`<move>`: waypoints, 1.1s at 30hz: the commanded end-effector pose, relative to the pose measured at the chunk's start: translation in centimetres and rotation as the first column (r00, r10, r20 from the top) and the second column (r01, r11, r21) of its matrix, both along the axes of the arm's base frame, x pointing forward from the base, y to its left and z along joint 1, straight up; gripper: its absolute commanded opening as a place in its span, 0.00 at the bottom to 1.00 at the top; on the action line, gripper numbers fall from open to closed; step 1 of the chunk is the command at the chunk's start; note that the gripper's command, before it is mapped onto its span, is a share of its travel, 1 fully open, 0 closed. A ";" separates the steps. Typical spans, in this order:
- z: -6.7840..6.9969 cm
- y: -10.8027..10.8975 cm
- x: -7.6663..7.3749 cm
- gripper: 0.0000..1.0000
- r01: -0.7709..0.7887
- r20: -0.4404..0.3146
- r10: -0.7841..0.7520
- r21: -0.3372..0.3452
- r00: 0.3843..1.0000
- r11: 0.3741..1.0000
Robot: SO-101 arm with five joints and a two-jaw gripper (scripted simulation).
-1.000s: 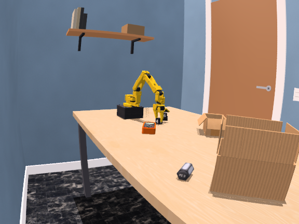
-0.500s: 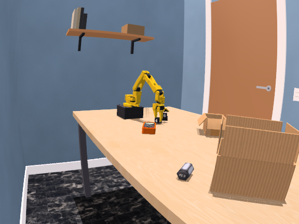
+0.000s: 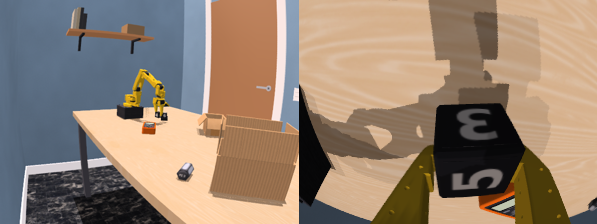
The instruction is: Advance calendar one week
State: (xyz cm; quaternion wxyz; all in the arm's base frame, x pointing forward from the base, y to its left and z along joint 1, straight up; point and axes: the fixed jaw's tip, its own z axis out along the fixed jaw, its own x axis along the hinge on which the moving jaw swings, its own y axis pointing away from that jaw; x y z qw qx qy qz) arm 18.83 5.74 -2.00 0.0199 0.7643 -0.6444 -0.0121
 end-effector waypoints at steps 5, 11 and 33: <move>1.2 0.0 0.5 0.00 0.000 0.027 0.000 0.010 1.000 1.000; 1.2 -0.1 0.5 0.00 0.006 0.027 -0.006 0.010 1.000 1.000; 0.9 -3.8 1.3 0.00 0.602 0.030 -0.602 0.002 0.798 0.798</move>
